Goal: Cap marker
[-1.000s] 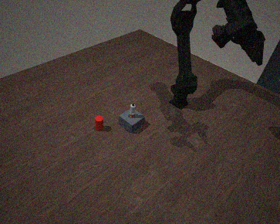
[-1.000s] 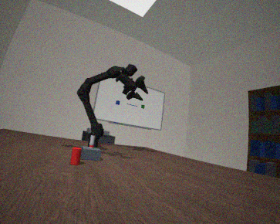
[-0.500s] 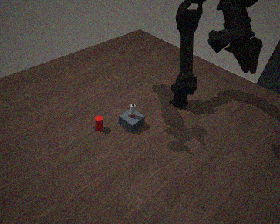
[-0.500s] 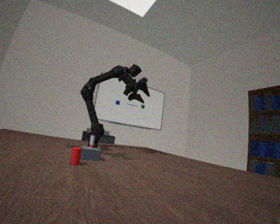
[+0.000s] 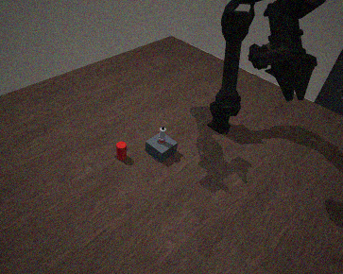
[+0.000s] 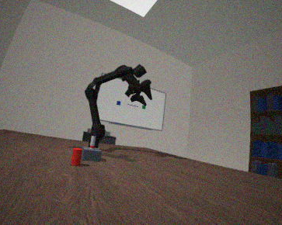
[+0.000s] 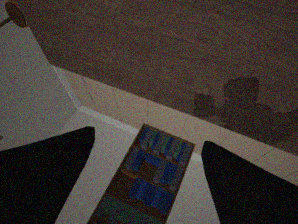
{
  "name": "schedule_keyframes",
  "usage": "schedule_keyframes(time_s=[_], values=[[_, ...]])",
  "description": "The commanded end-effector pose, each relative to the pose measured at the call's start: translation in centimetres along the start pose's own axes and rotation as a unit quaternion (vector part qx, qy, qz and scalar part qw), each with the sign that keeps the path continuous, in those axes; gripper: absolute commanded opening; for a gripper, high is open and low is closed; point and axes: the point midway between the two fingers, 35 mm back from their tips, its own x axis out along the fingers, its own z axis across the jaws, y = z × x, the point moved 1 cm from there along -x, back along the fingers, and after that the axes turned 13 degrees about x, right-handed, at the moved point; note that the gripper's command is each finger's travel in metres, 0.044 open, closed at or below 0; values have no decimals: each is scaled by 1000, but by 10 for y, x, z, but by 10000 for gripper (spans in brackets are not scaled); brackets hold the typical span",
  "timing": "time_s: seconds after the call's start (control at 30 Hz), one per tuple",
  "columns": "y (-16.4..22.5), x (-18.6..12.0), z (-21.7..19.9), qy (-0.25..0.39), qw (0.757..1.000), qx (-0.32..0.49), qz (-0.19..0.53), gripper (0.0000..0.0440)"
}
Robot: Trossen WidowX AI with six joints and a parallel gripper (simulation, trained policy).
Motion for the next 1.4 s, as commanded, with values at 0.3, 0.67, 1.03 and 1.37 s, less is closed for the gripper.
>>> schedule_keyframes(time_s=[0.3,0.67,1.03,1.37], values=[[-12,13,23,1,999,20,-41,335],[-28,24,45,2,996,39,-81,336],[-47,33,69,7,992,58,-115,336],[-65,38,90,14,987,75,-140,335]])
